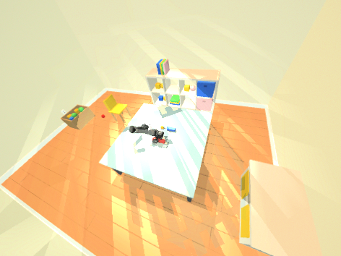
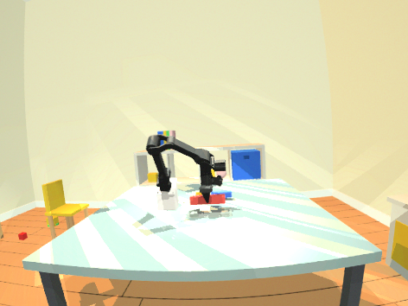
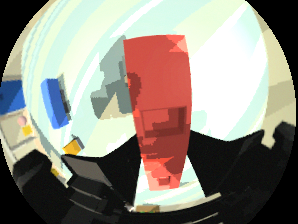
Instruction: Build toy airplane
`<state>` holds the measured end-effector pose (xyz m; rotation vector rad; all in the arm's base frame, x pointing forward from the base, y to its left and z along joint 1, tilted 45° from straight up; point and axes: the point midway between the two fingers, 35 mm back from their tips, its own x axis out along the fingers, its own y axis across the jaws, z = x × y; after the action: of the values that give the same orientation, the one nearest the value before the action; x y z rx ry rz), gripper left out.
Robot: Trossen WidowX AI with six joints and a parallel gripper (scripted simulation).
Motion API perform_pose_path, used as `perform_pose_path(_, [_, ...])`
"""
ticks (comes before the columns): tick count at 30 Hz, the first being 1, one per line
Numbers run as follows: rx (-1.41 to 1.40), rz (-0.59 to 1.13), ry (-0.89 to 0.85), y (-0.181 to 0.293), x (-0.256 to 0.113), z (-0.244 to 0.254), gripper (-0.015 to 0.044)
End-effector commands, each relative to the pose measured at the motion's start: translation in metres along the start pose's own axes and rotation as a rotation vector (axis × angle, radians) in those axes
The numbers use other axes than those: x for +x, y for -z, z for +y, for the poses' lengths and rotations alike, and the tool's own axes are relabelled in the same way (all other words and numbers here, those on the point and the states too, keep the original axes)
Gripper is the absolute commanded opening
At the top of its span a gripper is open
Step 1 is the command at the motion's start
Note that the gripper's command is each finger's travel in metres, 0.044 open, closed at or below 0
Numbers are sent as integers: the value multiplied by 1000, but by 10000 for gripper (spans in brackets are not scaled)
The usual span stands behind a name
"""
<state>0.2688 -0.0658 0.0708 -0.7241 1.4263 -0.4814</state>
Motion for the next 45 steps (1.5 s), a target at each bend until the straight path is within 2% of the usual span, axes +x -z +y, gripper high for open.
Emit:
perform_pose_path(1, [-8, 0, 10, 5, 3, -8, 0])
perform_pose_path(9, [-8, -1, 10, 5, 3, -9, 197])
perform_pose_path(26, [-8, 0, 10, 5, 4, -9, 197])
perform_pose_path(45, [-7, 0, 11, 5, 34, -9, 197])
